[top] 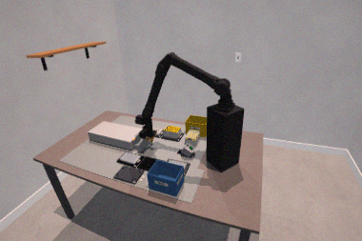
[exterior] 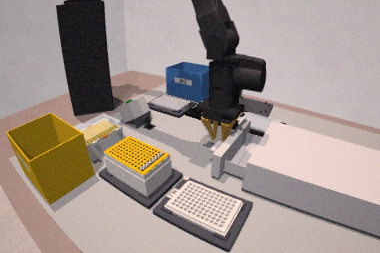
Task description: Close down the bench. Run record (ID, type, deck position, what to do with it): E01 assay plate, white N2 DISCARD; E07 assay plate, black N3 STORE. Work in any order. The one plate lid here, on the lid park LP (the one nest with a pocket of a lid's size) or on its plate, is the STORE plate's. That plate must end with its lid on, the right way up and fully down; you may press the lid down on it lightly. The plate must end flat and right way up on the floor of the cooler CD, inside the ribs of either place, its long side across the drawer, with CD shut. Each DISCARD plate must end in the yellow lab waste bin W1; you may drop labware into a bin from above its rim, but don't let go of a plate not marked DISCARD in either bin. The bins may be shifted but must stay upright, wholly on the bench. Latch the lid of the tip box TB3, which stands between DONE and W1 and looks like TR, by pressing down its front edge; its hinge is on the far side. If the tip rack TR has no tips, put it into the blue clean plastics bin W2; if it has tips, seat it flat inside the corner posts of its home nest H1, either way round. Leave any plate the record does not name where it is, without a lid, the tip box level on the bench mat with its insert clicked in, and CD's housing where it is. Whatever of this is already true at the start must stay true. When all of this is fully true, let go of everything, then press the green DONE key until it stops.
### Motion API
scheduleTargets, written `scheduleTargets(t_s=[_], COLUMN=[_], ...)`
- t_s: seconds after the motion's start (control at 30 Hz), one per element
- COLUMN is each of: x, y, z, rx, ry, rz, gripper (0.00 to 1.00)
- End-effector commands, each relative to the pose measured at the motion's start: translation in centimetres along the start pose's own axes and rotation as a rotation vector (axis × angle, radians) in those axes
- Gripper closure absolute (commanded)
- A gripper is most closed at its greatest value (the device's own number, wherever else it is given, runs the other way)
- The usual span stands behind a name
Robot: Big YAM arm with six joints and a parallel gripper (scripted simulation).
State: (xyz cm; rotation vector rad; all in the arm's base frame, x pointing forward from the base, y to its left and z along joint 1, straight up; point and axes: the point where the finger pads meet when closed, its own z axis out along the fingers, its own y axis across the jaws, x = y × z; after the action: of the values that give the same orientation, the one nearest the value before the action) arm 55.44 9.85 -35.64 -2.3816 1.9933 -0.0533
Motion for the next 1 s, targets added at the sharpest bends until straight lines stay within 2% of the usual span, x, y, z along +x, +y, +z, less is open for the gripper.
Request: scheduleTargets(t_s=[0.0,0.03,0.07,0.13,0.2,0.27,0.97], x=[0.2,0.2,0.2,0.2,0.2,0.2,0.2], y=[2.0,2.0,3.3,2.4,3.4,3.7,3.7], z=[0.1,0.1,0.9,0.3,0.7,1.0,1.0], rx=[-0.034,-0.034,-0.063,-0.029,-0.059,-0.064,-0.064], ry=[0.001,0.001,0.001,0.001,0.001,0.001,0.001], rz=[0.019,0.019,0.019,0.019,0.019,0.019,0.019], gripper=[0.70,0.70,0.70,0.70,0.70,0.70,0.70])
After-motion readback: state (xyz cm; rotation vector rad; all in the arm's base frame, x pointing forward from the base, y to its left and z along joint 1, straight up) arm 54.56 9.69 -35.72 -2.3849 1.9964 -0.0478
